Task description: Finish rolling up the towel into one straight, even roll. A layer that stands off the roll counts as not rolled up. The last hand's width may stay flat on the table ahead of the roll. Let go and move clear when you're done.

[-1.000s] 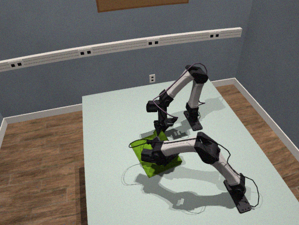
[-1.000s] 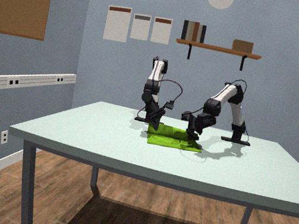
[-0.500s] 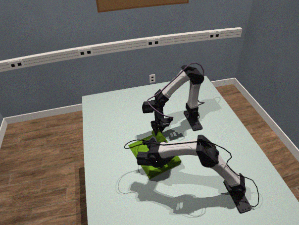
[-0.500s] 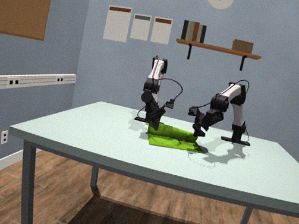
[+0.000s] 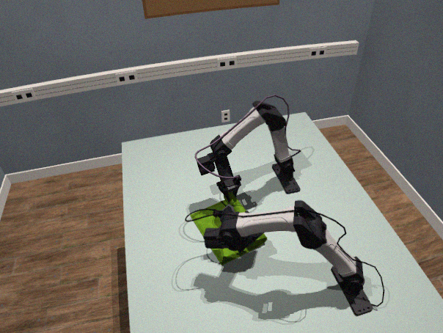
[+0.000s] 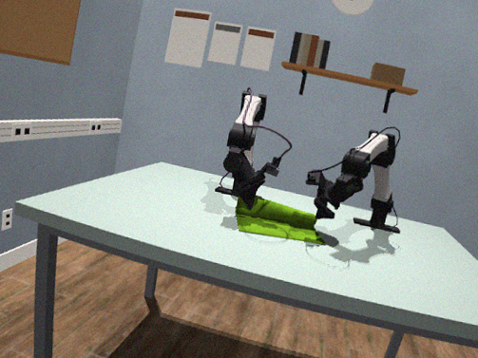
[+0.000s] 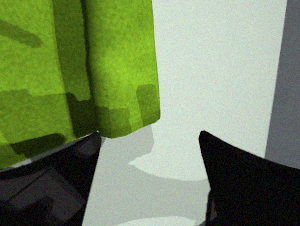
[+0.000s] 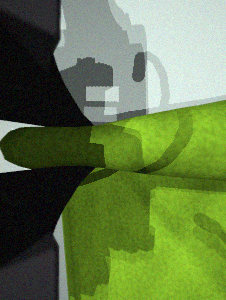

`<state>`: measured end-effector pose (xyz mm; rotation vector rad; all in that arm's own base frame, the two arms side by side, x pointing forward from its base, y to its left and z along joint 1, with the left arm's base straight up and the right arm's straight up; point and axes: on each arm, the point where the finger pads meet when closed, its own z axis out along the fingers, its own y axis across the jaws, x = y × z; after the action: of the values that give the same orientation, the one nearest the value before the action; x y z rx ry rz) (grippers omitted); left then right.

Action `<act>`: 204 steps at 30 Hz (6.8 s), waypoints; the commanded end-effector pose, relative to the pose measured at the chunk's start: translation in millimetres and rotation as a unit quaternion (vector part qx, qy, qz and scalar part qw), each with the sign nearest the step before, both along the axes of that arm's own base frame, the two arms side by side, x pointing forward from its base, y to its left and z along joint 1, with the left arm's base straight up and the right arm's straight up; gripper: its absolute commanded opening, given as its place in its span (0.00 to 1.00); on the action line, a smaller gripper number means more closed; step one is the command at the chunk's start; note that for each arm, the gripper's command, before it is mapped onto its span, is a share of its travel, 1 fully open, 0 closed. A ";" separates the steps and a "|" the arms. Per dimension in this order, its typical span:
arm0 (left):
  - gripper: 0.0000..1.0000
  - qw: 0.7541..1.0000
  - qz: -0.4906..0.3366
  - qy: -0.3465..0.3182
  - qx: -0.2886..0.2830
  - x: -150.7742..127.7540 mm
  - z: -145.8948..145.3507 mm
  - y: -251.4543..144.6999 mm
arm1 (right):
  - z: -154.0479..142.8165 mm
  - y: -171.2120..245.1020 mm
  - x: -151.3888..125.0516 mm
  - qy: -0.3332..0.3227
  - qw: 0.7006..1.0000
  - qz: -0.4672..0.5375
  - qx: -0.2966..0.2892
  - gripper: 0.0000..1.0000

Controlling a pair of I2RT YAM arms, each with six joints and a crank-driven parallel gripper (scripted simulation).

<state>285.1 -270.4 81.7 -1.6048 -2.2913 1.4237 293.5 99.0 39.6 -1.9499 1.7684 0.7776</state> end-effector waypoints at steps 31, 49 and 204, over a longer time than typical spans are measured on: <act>0.98 0.858 0.030 -0.510 0.045 -22.6 16.8 -43.9 | 5.7 -0.2 -13.3 0.241 0.969 0.008 -0.043 0.30; 0.98 0.859 0.008 -0.511 0.032 -3.0 -20.3 -39.0 | -1.5 -0.2 -13.3 0.241 0.969 0.008 -0.043 0.30; 0.32 1.000 0.010 0.029 -0.004 5.5 -47.6 -51.3 | 6.0 -15.6 11.2 -0.209 0.977 0.015 0.033 0.98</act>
<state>291.8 -322.7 37.8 -1.5401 -2.2988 1.4570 295.4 79.9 56.5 -1.9431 1.4906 0.4254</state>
